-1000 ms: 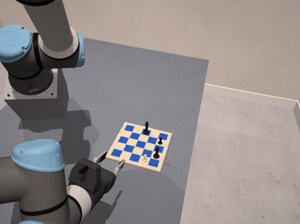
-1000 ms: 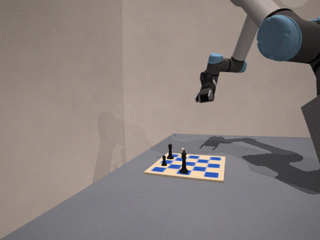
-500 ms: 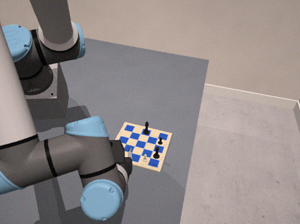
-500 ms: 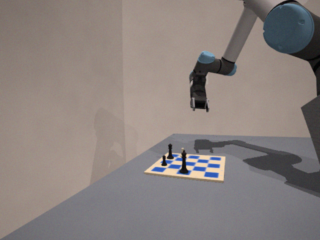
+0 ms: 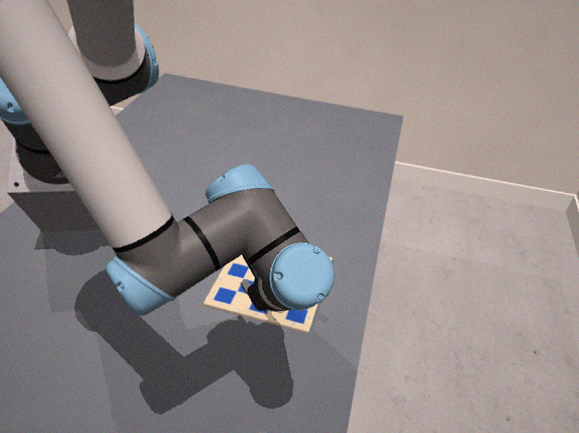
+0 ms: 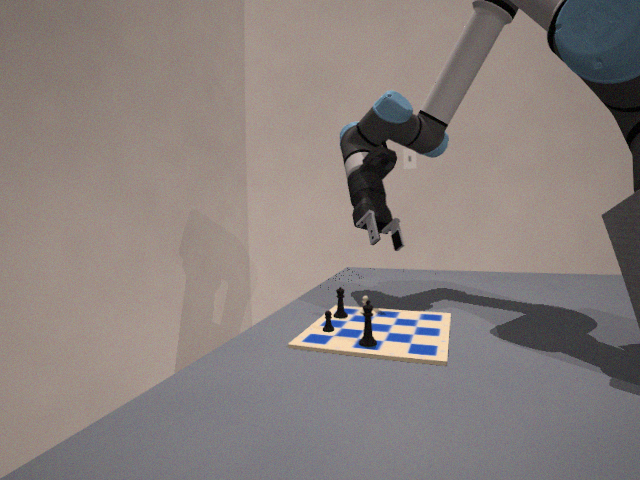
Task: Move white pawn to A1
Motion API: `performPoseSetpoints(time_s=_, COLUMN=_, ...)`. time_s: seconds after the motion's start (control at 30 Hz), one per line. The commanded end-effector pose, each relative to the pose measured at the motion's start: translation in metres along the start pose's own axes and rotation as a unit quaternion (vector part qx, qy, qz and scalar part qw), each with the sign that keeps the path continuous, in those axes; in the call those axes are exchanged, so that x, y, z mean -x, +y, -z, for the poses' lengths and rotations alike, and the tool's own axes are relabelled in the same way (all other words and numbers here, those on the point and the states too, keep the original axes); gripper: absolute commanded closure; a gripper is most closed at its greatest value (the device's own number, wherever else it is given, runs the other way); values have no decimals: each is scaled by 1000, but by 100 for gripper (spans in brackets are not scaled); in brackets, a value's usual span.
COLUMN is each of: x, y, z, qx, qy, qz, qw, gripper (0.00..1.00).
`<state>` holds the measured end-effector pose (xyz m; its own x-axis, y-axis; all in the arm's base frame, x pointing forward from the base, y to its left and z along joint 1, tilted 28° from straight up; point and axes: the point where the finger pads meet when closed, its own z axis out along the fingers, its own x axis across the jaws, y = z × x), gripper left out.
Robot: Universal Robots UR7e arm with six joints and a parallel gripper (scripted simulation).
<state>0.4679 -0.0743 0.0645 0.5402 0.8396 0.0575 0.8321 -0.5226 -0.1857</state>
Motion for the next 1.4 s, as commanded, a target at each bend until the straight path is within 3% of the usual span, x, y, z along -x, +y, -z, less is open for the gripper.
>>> performPoseSetpoints(time_s=0.0, x=-27, y=-3, z=-8, qx=53, qy=-64, qz=112, qw=990, gripper=0)
performPoseSetpoints(time_s=0.17, x=-47, y=-11, z=-7, qx=88, qy=-110, qz=188, qw=972, gripper=0)
performPoseSetpoints(time_s=0.33, x=-59, y=-19, z=-5, qx=123, qy=-155, qz=263, qw=944, gripper=0)
performPoseSetpoints(time_s=0.4, x=-59, y=-19, z=-5, qx=123, qy=-155, qz=263, qw=944, gripper=0)
performPoseSetpoints(time_s=0.43, x=-60, y=-20, z=-4, qx=144, qy=-181, qz=306, qw=923, gripper=0)
performPoseSetpoints(time_s=0.6, x=-64, y=-22, z=-3, qx=177, qy=-222, qz=369, qw=885, gripper=0)
performPoseSetpoints(time_s=0.77, x=-64, y=-22, z=-5, qx=209, qy=-265, qz=434, qw=836, gripper=0)
performPoseSetpoints(time_s=1.37, x=-64, y=-21, z=-4, qx=210, qy=-265, qz=433, qw=836, gripper=0)
